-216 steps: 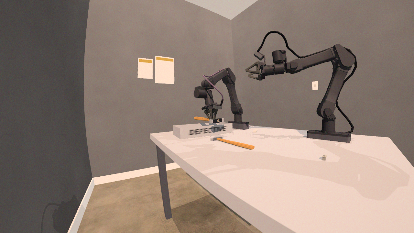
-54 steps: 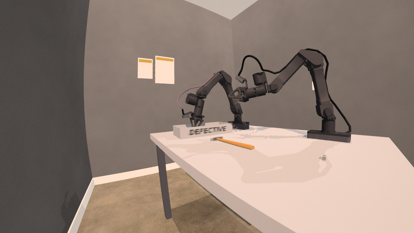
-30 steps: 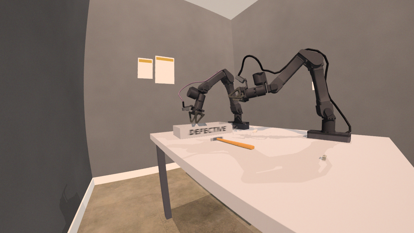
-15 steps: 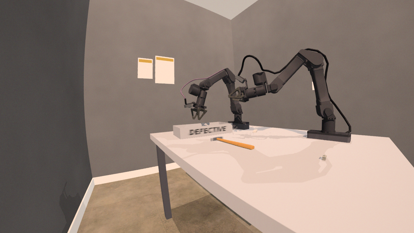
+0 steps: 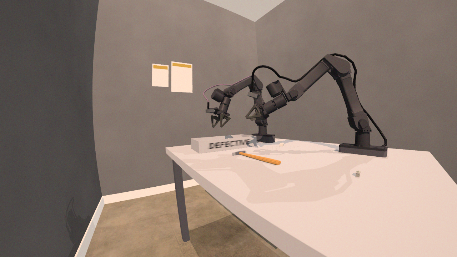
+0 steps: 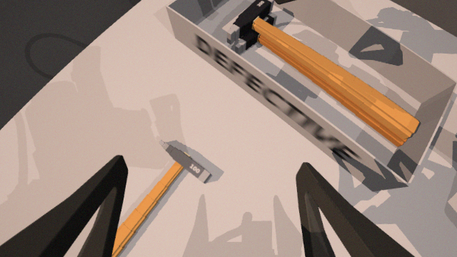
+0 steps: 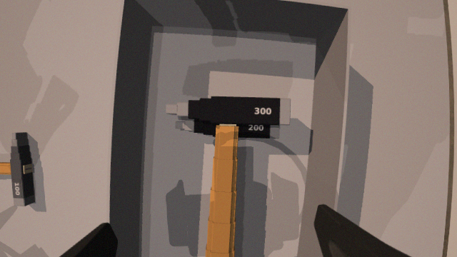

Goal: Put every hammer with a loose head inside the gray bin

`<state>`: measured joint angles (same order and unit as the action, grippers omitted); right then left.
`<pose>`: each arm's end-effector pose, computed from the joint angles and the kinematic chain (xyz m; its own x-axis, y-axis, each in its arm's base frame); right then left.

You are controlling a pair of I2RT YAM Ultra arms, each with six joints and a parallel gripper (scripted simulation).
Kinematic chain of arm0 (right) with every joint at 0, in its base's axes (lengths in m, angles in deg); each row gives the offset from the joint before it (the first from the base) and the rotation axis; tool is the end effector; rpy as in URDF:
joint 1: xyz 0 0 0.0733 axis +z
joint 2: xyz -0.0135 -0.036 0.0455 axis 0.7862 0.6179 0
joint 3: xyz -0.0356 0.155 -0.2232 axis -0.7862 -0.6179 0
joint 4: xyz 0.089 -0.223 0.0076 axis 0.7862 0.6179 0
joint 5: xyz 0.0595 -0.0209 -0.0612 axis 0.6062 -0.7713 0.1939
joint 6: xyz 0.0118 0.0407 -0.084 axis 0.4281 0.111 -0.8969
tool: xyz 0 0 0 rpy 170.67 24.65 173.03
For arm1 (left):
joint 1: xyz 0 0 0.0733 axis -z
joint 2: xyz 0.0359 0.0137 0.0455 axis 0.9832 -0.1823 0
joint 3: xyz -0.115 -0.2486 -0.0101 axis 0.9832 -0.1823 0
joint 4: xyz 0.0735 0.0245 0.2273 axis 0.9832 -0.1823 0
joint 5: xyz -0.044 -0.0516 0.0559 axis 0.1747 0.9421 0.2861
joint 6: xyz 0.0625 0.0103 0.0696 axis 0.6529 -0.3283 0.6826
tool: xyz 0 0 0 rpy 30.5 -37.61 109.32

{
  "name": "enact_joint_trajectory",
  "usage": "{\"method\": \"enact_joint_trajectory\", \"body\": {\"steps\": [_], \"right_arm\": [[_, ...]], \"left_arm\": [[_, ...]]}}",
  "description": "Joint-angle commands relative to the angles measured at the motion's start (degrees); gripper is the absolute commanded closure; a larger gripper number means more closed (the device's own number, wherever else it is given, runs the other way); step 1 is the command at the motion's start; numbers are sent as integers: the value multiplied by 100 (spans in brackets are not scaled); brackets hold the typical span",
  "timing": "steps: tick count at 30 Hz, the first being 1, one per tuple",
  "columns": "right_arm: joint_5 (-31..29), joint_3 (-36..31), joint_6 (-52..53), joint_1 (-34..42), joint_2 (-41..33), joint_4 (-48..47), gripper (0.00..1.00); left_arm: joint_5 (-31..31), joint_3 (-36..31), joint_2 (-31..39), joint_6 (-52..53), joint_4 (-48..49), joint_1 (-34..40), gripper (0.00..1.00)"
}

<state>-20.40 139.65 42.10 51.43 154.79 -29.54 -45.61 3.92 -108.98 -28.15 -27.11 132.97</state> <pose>0.3462 0.0037 0.1892 -0.9003 -0.0360 -0.4338 -0.0576 0.9977 0.0367 0.2679 -0.3573 0.2106 -0.1805 0.4025 -0.8975 0.8145 0.5727 0.0931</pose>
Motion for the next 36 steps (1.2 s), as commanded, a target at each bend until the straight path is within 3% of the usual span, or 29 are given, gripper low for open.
{"method": "enact_joint_trajectory", "body": {"steps": [1, 8, 14, 25, 36], "right_arm": [[177, -146, -220, -89, -158, -235, 0], [138, -197, -171, -114, -206, -169, 0], [138, -199, -171, -114, -207, -170, 0], [138, -199, -171, -114, -207, -170, 0], [135, 211, -167, -121, 143, -132, 0]], "left_arm": [[-21, 484, -241, -18, -1055, -140, 0], [-7, 1665, -993, -9, -2406, -454, 0], [-10, 2311, -1390, 1, -2846, -599, 0], [-11, 2396, -1385, 2, -2872, -567, 0], [-11, 2338, -1380, 1, -2878, -567, 0]]}}
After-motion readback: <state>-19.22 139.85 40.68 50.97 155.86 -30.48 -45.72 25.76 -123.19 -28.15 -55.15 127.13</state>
